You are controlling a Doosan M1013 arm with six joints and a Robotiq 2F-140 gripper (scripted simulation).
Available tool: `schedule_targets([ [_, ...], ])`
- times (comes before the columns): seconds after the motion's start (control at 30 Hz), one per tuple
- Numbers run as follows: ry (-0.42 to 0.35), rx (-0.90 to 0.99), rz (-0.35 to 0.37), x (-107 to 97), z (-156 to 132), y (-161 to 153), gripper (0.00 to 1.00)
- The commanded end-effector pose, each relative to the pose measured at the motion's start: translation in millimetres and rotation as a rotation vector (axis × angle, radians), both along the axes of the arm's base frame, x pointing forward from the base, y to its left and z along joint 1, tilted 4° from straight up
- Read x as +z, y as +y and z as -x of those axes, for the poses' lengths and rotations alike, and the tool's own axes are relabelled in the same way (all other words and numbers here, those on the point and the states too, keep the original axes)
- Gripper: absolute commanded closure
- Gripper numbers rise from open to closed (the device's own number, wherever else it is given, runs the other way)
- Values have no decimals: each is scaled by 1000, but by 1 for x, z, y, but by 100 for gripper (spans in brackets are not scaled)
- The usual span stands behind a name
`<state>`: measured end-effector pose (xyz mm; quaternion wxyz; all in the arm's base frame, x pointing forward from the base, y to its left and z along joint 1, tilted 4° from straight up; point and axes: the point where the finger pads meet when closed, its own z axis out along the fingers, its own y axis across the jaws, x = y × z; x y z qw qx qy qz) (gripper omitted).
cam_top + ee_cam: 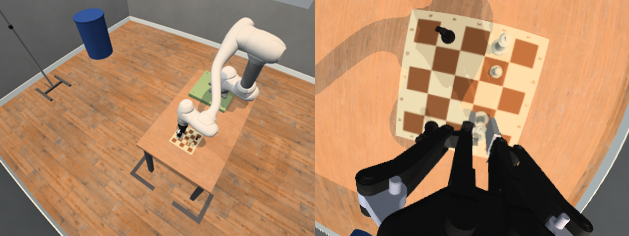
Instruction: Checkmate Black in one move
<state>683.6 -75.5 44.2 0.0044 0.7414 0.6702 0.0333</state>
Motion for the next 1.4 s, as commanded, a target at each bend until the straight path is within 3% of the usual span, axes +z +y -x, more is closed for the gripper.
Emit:
schedule_targets([
  [0.0, 0, 0, 0, 0, 0, 0, 100],
  [1.13, 0, 0, 0, 1, 0, 0, 100],
  [1.37, 0, 0, 0, 19, 1, -1, 100],
])
